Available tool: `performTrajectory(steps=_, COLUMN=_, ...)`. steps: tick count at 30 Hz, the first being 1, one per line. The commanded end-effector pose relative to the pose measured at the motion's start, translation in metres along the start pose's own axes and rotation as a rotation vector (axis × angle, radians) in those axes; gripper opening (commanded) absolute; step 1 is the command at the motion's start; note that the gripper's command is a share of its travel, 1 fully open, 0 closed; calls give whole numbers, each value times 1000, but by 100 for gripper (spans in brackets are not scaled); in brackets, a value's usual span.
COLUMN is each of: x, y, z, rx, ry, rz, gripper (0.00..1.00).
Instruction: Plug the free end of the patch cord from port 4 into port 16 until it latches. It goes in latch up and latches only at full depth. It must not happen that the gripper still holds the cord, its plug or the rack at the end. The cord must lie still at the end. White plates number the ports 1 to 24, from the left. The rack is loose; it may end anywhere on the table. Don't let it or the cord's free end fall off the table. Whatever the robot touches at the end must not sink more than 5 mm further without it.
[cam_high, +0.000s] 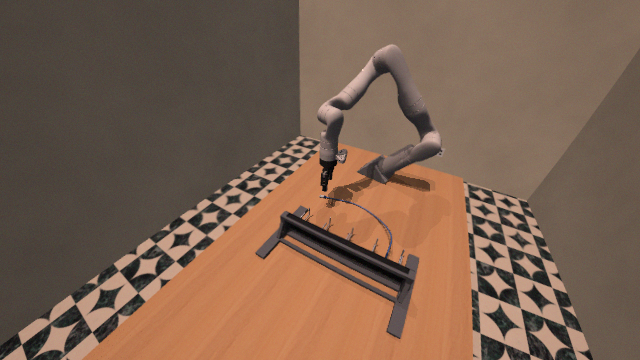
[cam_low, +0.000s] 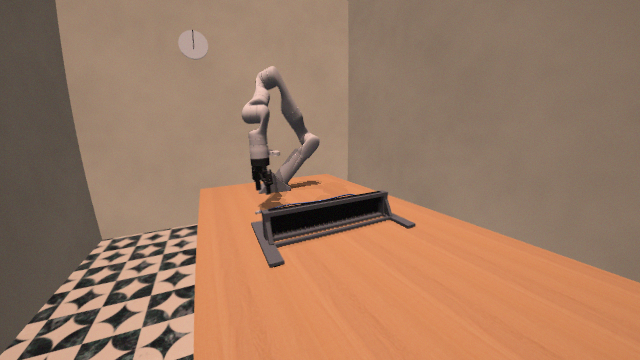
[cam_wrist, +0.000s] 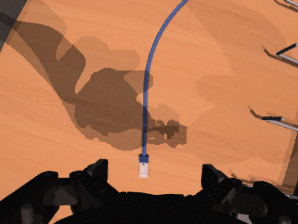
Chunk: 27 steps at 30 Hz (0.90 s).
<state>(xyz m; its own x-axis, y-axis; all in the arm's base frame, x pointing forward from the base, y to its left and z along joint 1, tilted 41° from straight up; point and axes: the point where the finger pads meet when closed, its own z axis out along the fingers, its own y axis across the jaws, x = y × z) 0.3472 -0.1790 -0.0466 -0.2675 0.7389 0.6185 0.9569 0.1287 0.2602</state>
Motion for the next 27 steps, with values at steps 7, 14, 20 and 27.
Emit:
performTrajectory(steps=7, x=-5, y=-16, z=-2, rx=10, ry=-24, rz=-16, gripper=100)
performTrajectory(steps=14, x=-7, y=-17, z=-3, rx=9, ry=-29, rz=-20, gripper=100)
performTrajectory(steps=20, x=-8, y=-17, z=-3, rx=8, ry=-32, rz=-22, gripper=100)
performTrajectory(steps=27, x=-9, y=-17, z=-3, rx=8, ry=-35, rz=-25, gripper=100)
